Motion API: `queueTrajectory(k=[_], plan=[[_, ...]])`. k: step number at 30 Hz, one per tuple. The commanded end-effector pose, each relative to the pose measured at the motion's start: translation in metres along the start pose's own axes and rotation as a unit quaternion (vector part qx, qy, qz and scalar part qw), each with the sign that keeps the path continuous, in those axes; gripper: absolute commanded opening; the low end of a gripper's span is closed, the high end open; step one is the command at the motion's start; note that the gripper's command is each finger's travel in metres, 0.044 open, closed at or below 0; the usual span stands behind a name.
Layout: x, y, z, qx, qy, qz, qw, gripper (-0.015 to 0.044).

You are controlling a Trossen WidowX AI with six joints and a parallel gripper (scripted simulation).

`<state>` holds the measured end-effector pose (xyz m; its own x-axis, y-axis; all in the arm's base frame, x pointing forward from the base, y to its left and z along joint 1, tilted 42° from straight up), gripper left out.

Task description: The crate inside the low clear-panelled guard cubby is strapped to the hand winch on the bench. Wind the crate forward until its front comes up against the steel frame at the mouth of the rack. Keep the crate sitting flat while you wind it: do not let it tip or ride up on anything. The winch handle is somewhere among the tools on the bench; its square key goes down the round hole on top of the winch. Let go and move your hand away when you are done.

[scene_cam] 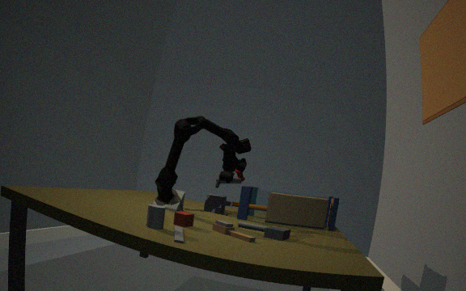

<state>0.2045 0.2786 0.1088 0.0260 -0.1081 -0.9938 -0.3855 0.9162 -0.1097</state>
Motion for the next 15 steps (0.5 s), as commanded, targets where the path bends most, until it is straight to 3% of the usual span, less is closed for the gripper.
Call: queueTrajectory(k=[1,15], plan=[[-0.001,-0.005,-0.001,-0.002,-0.006,0.034,0.999,0.0],[0.003,-0.028,-0.004,0.0,-0.024,0.147,0.989,0.0]])
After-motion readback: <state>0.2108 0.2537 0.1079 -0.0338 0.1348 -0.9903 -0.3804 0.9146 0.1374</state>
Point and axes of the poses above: the point midway between the two fingers, 35 mm back from their tips, its own x axis out along the fingers, its own y axis across the jaws, z = x × y, the point moved 10 cm from there along -x, back along the fingers, and after that the axes turned 7 degrees about -x, right-handed, at the moved point
